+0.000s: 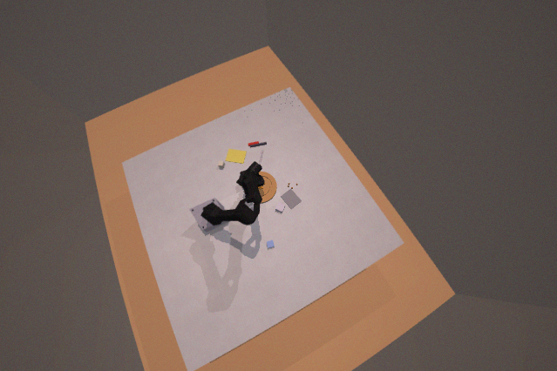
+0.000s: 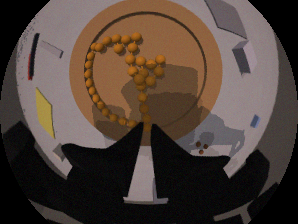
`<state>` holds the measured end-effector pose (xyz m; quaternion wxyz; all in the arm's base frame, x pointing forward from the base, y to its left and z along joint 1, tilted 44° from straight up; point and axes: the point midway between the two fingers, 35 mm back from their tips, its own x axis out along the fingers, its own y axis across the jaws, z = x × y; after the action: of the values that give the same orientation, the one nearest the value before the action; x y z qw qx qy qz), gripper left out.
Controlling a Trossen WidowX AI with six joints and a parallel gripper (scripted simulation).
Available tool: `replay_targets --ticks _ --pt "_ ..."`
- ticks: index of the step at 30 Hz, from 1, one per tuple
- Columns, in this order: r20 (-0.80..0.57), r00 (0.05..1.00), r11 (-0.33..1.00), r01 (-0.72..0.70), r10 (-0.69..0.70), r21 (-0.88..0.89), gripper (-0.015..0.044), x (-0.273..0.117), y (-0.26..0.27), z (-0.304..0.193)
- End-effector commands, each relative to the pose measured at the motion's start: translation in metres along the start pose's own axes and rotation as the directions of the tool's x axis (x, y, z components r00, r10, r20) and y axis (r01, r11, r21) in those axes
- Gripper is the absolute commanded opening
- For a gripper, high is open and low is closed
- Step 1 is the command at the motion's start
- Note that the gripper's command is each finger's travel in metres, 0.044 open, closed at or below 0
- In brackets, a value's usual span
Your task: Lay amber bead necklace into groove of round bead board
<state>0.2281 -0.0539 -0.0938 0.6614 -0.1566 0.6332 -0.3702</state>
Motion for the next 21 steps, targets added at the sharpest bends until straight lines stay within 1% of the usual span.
replay_targets --ticks 1,13,21 --pt "0.0 1.0 1.0 -0.001 0.001 0.001 0.0131 -0.0002 0.0002 0.0002" --pt "-0.001 1.0 1.0 0.002 -0.002 -0.004 0.044 -0.0017 -0.0005 -0.0005" --pt "-0.004 1.0 1.0 0.004 -0.004 -0.005 0.044 -0.0051 -0.0005 -0.0005"
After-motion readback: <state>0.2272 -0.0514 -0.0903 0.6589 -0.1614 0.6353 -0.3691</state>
